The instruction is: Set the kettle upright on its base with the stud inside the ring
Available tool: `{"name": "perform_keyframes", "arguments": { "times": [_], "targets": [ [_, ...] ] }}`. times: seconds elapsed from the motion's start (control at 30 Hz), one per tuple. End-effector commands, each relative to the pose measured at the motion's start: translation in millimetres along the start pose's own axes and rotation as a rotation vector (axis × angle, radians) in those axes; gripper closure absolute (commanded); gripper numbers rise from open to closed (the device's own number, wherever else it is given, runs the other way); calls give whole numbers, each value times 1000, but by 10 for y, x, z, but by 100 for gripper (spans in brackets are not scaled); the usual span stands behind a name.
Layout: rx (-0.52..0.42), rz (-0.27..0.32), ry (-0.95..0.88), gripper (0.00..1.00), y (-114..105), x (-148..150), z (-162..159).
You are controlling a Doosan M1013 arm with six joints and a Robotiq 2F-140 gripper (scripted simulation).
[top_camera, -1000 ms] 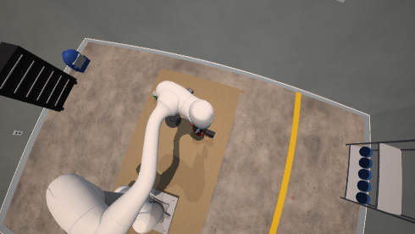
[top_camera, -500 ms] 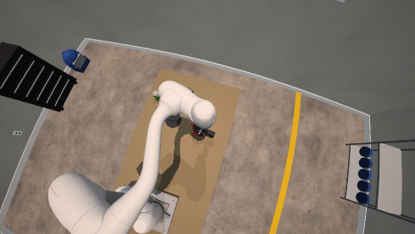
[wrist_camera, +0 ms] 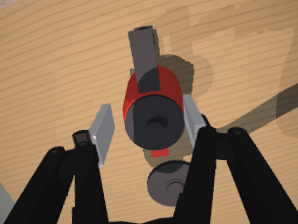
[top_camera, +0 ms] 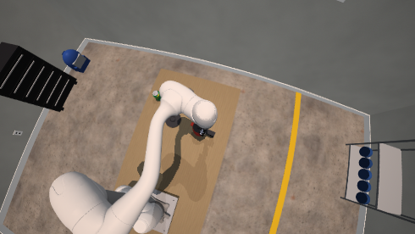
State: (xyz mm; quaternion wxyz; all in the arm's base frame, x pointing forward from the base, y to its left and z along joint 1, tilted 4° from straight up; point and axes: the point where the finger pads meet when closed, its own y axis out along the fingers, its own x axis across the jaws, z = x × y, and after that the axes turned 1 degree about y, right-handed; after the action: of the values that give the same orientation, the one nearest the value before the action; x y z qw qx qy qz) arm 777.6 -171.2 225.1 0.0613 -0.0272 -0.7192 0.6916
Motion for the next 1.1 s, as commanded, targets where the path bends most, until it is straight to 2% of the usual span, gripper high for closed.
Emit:
{"name": "perform_keyframes", "arguments": {
  "times": [0.0,1.07],
  "targets": [
    [0,2,-6,48,-10,-4,2],
    [-1,1,-34,48,-4,-11,13]
  ]
}}
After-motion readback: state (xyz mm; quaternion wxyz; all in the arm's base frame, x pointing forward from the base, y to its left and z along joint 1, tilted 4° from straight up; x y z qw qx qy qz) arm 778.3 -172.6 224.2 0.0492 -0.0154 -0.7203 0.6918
